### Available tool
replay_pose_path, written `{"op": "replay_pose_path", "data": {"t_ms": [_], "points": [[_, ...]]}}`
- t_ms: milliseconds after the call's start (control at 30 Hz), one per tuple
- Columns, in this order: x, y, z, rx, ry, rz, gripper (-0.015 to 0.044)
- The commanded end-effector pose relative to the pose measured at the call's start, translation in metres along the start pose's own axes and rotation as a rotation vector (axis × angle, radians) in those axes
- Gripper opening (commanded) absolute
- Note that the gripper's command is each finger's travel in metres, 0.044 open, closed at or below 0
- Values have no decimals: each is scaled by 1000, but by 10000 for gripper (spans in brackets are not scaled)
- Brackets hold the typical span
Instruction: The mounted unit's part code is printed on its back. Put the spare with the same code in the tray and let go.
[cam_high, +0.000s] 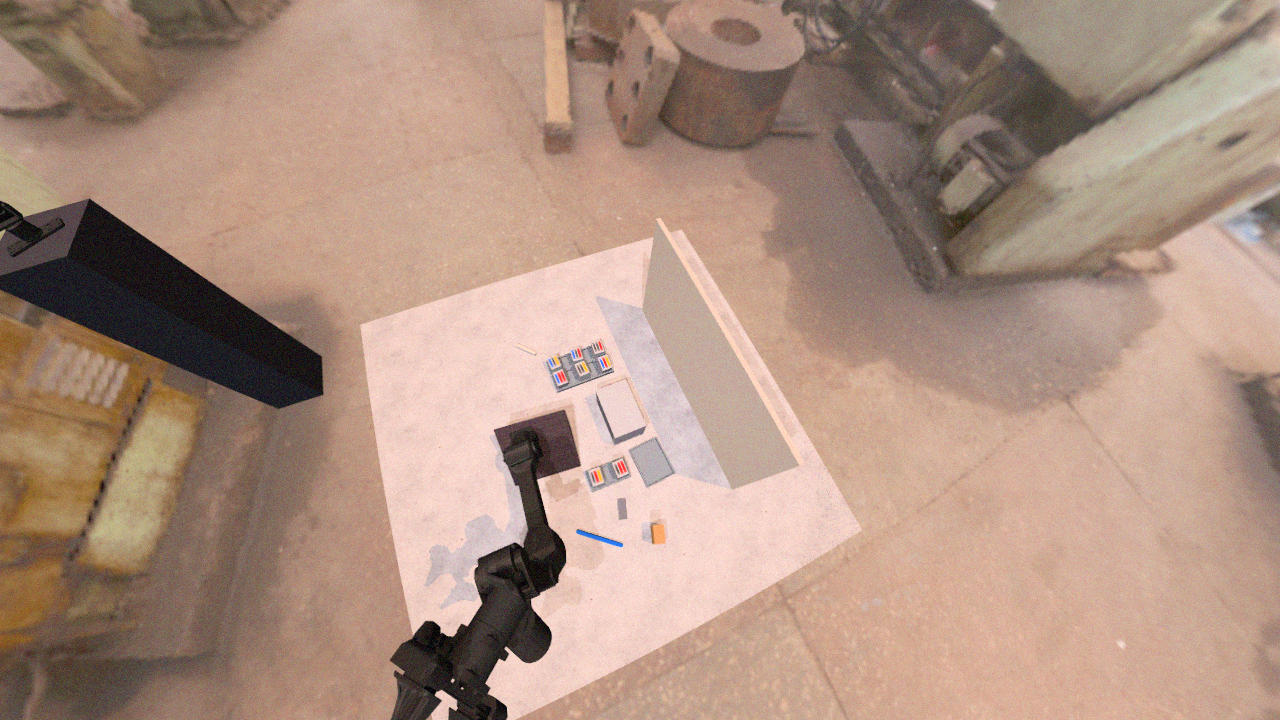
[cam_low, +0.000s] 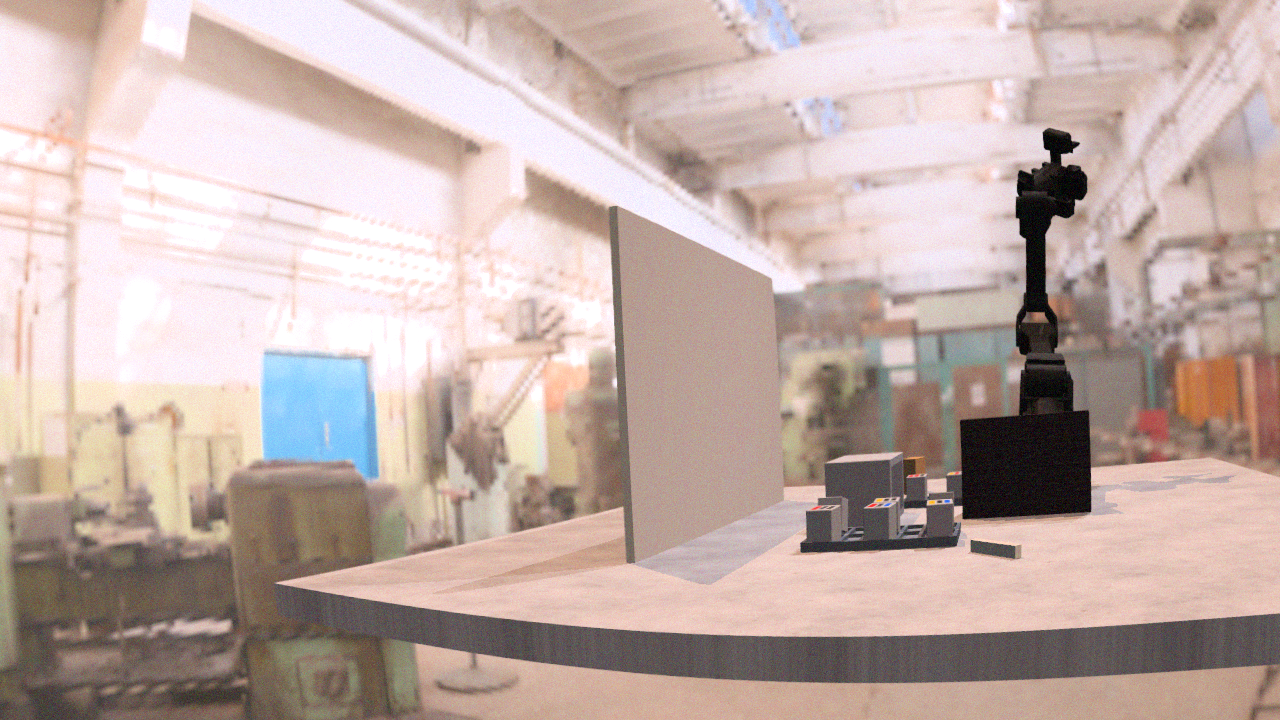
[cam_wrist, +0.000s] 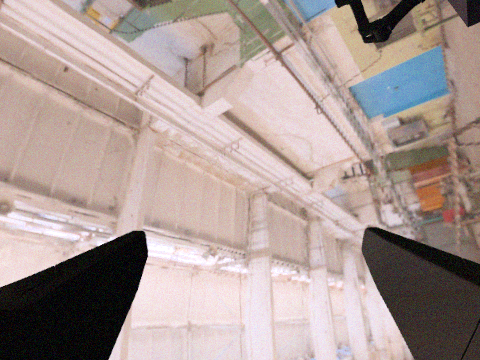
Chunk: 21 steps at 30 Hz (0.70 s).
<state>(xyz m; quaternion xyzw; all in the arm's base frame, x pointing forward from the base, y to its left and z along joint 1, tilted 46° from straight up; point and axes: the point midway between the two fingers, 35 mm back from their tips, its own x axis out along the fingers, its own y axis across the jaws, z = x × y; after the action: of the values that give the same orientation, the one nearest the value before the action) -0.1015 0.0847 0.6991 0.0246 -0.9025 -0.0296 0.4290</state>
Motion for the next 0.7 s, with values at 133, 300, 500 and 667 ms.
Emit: {"op": "replay_pose_path", "data": {"t_ms": [133, 300, 500, 667], "points": [[0, 0, 0, 0, 0, 0, 440], [-3, 18, -3, 41, 16, 55, 440], [-25, 93, -17, 205, 113, 286, 440], [-55, 140, -30, 315, 211, 458, 440]]}}
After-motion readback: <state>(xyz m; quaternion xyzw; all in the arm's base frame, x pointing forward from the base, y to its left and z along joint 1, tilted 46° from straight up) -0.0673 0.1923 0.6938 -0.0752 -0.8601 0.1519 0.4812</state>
